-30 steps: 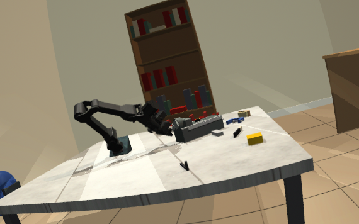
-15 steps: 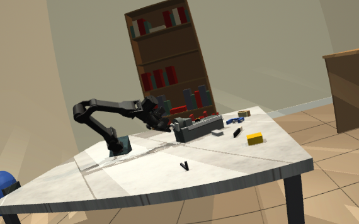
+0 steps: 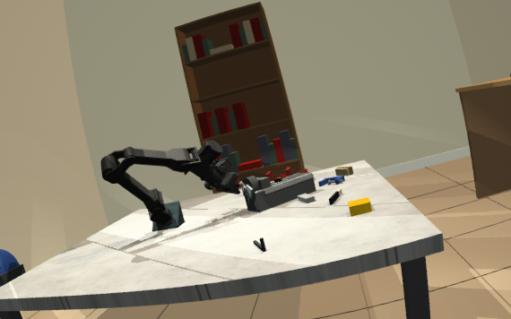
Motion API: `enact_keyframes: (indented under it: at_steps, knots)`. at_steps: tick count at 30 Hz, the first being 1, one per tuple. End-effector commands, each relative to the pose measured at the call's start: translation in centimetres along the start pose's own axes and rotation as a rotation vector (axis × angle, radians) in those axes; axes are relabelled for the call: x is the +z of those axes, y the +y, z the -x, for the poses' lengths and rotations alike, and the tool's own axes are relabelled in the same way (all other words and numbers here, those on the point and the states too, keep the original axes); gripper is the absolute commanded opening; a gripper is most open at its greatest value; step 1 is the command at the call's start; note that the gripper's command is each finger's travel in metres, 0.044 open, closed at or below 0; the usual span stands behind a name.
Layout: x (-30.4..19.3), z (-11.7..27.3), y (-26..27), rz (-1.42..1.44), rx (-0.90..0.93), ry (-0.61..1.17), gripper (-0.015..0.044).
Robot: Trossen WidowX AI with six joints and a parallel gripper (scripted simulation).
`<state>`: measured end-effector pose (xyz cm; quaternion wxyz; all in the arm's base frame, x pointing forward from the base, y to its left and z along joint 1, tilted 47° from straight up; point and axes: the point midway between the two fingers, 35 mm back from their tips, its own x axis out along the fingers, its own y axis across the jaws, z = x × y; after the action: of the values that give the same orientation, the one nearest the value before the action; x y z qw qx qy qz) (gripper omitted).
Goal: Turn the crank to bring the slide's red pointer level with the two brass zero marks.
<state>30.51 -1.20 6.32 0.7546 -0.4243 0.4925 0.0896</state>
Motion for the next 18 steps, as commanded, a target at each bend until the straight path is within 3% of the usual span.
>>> enact_keyframes:
  at_steps: [1,18]
  knots:
    - [0.55,0.6,-0.52,-0.002,-0.009,-0.011,0.0]
    - [0.77,0.9,-1.08,-0.002,-0.009,-0.011,0.0]
